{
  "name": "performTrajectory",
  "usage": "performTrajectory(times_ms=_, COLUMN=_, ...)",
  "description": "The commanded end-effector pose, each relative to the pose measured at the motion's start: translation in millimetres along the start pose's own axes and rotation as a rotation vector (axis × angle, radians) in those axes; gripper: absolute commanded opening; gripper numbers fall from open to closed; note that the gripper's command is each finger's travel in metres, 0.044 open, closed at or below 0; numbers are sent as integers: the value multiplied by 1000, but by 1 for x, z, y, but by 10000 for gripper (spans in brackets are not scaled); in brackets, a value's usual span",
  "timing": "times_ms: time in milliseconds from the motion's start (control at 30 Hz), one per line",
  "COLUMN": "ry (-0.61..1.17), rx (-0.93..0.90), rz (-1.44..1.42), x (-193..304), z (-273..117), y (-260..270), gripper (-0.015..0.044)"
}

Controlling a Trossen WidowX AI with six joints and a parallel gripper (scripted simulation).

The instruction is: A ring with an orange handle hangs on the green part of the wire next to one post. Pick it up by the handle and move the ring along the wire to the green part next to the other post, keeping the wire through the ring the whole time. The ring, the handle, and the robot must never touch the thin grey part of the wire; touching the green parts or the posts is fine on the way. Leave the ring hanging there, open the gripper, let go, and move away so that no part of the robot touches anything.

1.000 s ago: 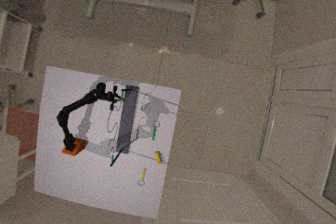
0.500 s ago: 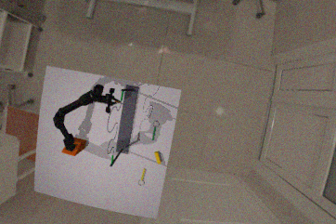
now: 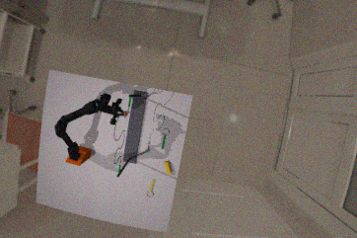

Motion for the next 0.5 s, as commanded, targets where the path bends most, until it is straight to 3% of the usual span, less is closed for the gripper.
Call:
performTrajectory(times_ms=0, ry=-9, rx=47, rz=-69, x=0, z=1, y=-10, gripper=-150)
performTrajectory(times_ms=467, ry=-36, rx=205, rz=-349, x=-10, z=-2, y=-40, gripper=-150)
Point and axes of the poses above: the point midway between the two fingers, 35 mm back from their tips, its own z axis out along the fingers, its own y axis across the jaws, x = y × z, the point moved 10 cm from there along -z, back along the fingers, and after that the axes turned 8 degrees about z, right-handed, at the moved point
